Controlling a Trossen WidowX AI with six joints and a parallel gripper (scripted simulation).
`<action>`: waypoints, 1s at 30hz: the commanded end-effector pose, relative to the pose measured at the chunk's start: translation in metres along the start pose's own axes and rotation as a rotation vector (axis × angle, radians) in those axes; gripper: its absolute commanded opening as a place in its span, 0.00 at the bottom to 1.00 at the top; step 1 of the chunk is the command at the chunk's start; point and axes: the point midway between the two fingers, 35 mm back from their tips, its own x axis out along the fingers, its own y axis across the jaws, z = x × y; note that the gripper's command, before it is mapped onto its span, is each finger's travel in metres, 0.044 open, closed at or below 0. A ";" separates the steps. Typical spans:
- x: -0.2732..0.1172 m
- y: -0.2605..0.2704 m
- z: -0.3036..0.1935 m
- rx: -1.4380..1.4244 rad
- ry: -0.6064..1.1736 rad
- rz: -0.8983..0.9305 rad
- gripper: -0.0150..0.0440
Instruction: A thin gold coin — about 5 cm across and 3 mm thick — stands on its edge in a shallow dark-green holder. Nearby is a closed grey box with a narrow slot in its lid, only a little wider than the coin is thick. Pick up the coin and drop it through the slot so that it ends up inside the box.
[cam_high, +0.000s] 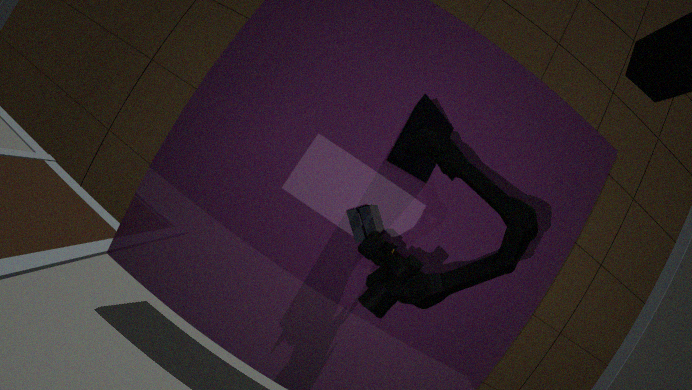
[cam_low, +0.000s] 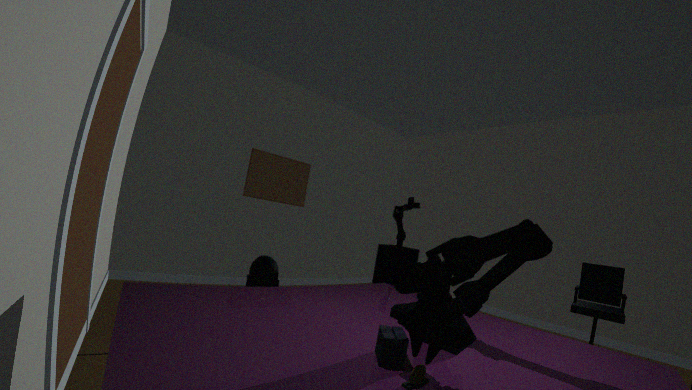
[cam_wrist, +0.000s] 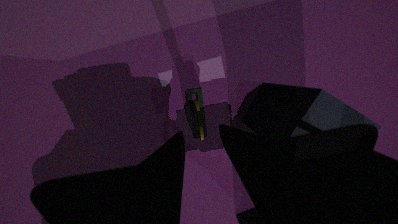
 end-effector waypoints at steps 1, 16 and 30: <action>0.008 -0.001 -0.001 0.007 0.002 0.002 0.53; 0.032 -0.001 0.000 0.007 0.002 0.004 0.53; 0.050 -0.001 -0.001 0.007 0.002 0.007 0.48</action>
